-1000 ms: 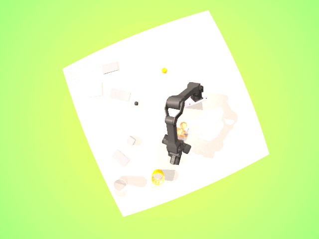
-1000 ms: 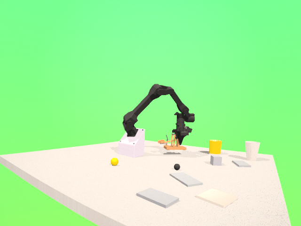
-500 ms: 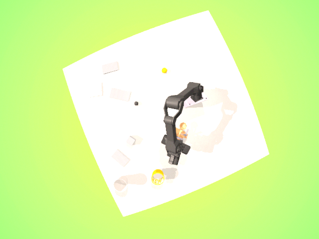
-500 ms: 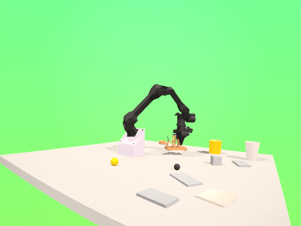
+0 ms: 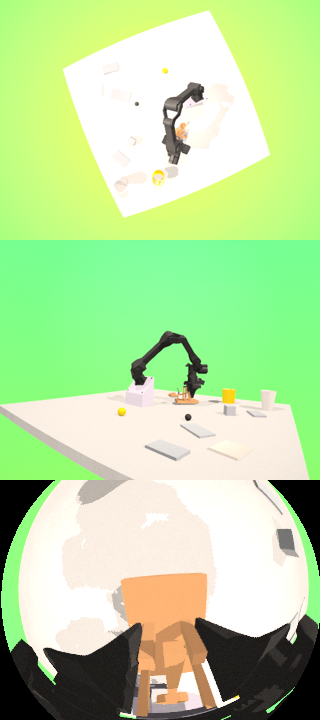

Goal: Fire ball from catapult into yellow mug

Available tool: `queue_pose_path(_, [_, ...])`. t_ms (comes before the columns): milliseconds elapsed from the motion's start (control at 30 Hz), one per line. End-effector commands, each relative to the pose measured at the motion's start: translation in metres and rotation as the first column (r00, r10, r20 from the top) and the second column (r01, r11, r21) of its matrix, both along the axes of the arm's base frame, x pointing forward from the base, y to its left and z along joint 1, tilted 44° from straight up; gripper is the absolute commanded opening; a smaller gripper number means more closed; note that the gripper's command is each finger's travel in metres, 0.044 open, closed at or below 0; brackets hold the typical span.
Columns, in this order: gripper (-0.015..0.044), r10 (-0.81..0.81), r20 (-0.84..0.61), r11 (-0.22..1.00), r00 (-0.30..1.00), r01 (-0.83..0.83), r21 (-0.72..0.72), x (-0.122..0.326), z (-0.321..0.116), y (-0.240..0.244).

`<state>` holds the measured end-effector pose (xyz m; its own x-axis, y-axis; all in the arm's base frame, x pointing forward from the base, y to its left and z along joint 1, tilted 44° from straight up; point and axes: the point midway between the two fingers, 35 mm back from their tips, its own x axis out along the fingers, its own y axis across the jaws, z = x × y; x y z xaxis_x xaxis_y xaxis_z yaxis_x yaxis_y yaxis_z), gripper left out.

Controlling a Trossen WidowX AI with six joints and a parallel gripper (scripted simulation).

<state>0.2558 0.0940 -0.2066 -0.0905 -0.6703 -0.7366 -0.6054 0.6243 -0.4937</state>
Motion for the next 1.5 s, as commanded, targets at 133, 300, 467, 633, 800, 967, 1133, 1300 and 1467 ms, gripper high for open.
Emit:
queue_pose_path(133, [0.0, 0.008, -0.01, 1.0, 1.0, -0.008, -0.01, -0.005, -0.01, -0.011])
queue_pose_path(300, [0.0, 0.001, -0.001, 1.0, 1.0, -0.001, -0.001, -0.001, -0.006, -0.006])
queue_pose_path(467, [0.0105, 0.001, -0.001, 1.0, 1.0, -0.001, -0.001, -0.001, -0.006, -0.006])
queue_pose_path(633, [0.0236, 0.001, -0.001, 1.0, 1.0, -0.001, -0.001, -0.001, -0.006, -0.006])
queue_pose_path(800, [0.0368, 0.001, -0.001, 1.0, 1.0, -0.001, -0.001, -0.001, -0.006, -0.006])
queue_pose_path(967, [0.044, 0.002, -0.002, 1.0, 1.0, -0.002, 0.002, 0.007, 0.035, 0.035])
queue_pose_path(1133, [0.044, 0.002, -0.004, 1.0, 1.0, -0.002, 0.002, 0.007, 0.067, 0.063])
queue_pose_path(1300, [0.044, 0.016, -0.002, 1.0, 1.0, -0.016, 0.002, 0.007, 0.053, 0.054])
queue_pose_path(1467, [0.044, 0.019, 0.008, 1.0, 1.0, -0.019, 0.012, 0.01, 0.091, 0.088])
